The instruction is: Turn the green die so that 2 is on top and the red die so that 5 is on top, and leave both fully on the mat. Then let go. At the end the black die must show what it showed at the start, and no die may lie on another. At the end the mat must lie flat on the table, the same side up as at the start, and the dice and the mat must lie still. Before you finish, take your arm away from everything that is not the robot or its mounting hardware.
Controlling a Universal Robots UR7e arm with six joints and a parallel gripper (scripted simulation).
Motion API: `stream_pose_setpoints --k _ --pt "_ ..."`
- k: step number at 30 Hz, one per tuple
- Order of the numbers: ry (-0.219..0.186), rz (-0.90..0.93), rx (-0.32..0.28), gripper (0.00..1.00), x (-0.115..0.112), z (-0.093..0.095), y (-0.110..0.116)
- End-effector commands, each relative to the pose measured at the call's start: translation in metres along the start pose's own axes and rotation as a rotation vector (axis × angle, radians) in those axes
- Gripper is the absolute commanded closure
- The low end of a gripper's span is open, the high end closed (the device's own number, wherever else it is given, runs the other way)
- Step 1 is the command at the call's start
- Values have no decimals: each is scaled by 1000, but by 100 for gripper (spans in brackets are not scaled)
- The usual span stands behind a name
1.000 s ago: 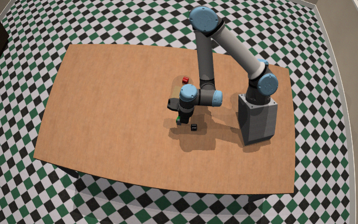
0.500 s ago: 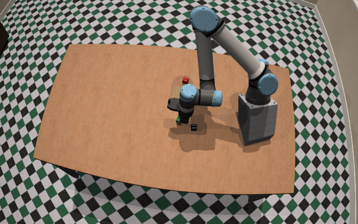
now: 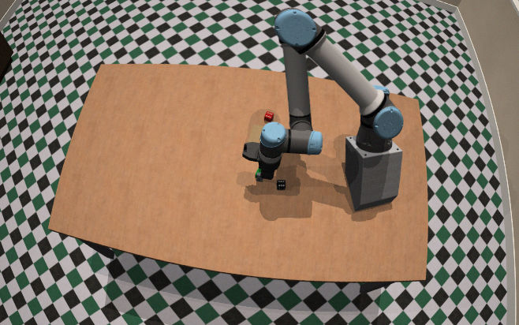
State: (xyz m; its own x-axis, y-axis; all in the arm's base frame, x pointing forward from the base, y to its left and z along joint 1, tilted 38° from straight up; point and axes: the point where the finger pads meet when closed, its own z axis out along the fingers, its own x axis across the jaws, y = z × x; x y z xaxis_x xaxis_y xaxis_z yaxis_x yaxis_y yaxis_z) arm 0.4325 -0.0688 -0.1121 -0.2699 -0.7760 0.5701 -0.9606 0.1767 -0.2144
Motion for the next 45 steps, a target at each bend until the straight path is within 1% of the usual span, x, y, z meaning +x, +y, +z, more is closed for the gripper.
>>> stream_pose_setpoints --k 1,7,11,16,21,23,30,34,38,45 --pt "0 0 1 43 0 0 0" --pt "0 0 1 43 0 -2 0" --pt "0 0 1 43 0 -8 0" --pt "0 0 1 43 0 -23 0" --pt "0 0 1 43 0 -45 0" --pt "0 0 1 43 0 -45 0" --pt "0 0 1 43 0 -76 0" --pt "0 0 1 43 0 -90 0" --pt "0 0 1 43 0 -98 0" --pt "0 0 1 43 0 -100 0"
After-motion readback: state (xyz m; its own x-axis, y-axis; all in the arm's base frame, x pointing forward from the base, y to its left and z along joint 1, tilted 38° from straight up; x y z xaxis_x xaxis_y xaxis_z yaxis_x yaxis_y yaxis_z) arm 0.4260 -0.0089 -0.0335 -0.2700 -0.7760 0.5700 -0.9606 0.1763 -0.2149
